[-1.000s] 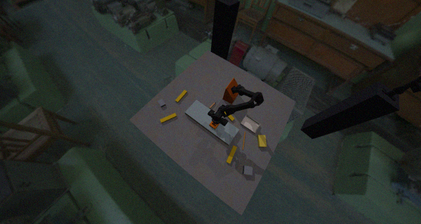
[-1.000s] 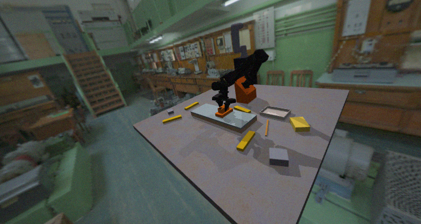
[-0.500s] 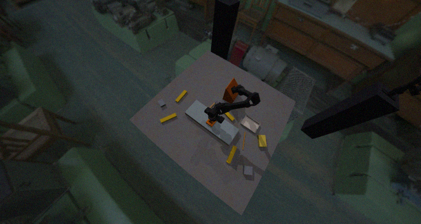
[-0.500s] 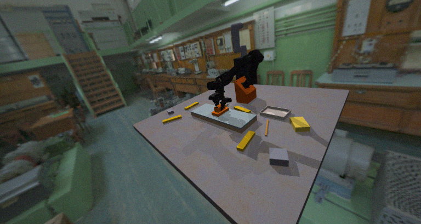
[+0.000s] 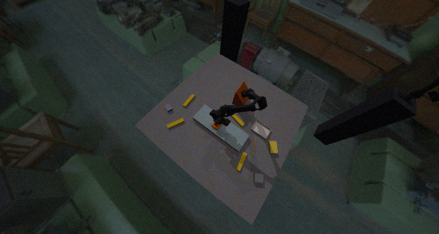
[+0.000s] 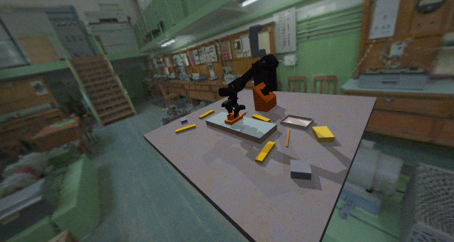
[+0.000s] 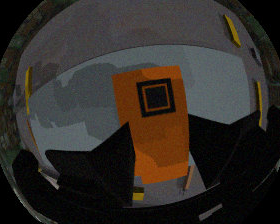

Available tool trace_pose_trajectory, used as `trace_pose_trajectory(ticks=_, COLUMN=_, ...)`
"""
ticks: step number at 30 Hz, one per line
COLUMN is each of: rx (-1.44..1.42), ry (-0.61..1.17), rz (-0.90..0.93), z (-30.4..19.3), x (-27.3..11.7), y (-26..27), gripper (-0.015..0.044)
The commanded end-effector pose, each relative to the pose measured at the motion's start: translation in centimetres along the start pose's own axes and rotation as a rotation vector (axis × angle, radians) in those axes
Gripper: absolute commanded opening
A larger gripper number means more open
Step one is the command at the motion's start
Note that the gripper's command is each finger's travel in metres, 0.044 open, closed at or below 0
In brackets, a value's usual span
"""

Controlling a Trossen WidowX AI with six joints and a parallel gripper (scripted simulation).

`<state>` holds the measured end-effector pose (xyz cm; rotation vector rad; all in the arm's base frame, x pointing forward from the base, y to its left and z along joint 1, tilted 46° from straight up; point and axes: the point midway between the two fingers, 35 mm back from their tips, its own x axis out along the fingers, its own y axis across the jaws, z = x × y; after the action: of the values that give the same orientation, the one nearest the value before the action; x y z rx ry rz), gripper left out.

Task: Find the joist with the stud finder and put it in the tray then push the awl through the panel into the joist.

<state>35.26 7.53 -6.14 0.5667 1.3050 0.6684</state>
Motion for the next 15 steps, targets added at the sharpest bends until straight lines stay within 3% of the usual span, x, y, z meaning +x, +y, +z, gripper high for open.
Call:
trace_pose_trajectory(ticks=1, rx=0.001, ry=0.000, rz=-0.005, z=0.0, x=0.0, y=-1.4, gripper=0.0000)
trace_pose_trajectory(ticks=15, rx=0.000, ry=0.000, rz=-0.007, z=0.0, x=-0.1, y=-5.0, gripper=0.0000)
